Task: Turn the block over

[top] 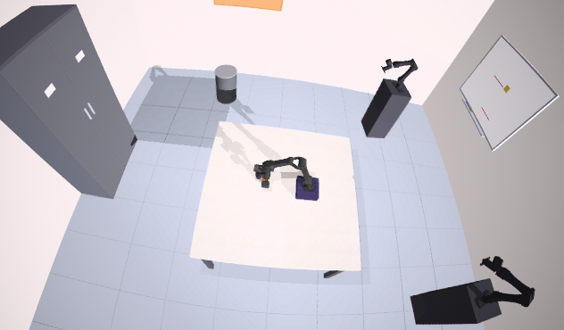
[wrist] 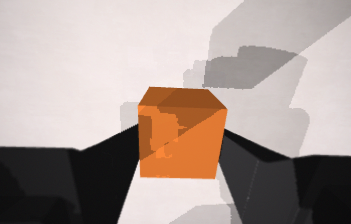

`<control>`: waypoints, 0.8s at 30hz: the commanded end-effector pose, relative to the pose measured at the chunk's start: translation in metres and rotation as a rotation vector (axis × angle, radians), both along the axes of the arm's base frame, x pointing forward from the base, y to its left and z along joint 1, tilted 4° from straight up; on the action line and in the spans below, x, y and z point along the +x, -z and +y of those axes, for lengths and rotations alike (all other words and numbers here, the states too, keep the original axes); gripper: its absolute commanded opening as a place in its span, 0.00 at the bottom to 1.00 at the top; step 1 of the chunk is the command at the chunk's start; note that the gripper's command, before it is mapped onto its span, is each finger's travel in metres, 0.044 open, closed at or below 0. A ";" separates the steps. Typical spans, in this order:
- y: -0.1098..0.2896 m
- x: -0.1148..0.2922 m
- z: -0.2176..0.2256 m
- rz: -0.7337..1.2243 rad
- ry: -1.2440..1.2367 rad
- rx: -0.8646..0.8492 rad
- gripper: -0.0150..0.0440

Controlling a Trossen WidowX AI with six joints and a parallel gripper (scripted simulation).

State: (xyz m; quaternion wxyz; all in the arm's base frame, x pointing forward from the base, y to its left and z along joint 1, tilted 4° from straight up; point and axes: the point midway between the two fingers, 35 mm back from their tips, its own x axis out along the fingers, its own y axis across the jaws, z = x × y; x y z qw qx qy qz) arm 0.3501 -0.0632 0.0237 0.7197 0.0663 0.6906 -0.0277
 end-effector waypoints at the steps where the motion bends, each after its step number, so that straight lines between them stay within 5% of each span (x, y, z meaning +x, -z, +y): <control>1: -0.001 0.001 0.000 -0.061 0.005 -0.009 0.25; 24: 0.004 -0.002 0.000 -0.419 0.026 -0.056 0.25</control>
